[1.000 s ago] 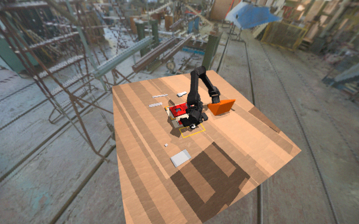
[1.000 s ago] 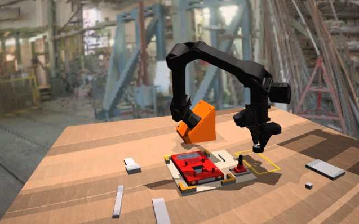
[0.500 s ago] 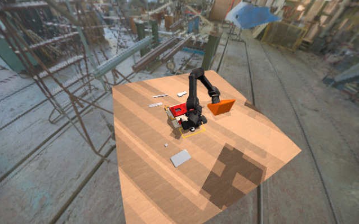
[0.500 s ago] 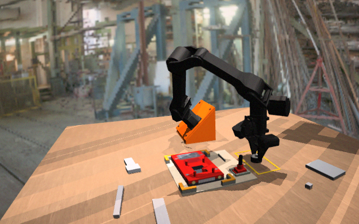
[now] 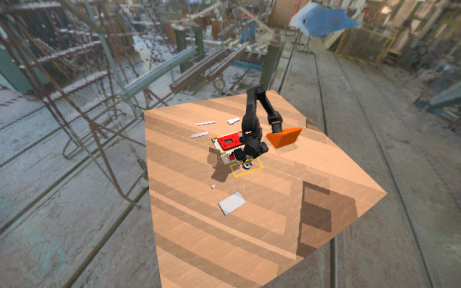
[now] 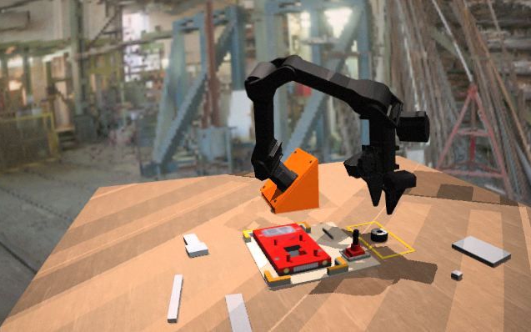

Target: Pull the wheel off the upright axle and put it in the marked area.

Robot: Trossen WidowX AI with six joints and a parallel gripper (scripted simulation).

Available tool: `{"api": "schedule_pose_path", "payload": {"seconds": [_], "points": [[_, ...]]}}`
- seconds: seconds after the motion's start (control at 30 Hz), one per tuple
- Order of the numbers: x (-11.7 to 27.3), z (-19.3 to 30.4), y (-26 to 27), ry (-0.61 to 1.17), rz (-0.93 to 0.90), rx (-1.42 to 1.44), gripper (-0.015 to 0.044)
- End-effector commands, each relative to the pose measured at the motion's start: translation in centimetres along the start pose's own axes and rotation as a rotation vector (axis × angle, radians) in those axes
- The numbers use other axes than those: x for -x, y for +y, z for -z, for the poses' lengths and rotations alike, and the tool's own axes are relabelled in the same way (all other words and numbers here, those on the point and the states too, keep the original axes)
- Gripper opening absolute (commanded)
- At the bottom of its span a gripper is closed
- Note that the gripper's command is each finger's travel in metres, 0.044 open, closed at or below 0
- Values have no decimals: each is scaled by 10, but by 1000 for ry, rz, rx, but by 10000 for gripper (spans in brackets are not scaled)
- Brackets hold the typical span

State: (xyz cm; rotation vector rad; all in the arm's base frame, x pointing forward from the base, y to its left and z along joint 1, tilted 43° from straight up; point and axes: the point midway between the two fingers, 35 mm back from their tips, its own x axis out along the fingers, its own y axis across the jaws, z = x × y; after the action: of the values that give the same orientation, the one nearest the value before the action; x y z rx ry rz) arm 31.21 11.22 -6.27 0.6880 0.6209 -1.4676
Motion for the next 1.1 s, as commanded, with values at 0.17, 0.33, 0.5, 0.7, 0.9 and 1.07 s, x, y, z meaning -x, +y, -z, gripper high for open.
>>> {"api": "schedule_pose_path", "payload": {"seconds": [0.17,0.33,0.5,0.7,0.9,1.07], "points": [[44,-30,-73,-5,23,-1,440],[48,-35,-83,-7,26,-2,440],[48,-35,-83,-7,26,-2,440],[48,-35,-83,-7,26,-2,440],[48,-35,-83,-7,26,-2,440],[48,-35,-83,-7,26,-2,440]]}}
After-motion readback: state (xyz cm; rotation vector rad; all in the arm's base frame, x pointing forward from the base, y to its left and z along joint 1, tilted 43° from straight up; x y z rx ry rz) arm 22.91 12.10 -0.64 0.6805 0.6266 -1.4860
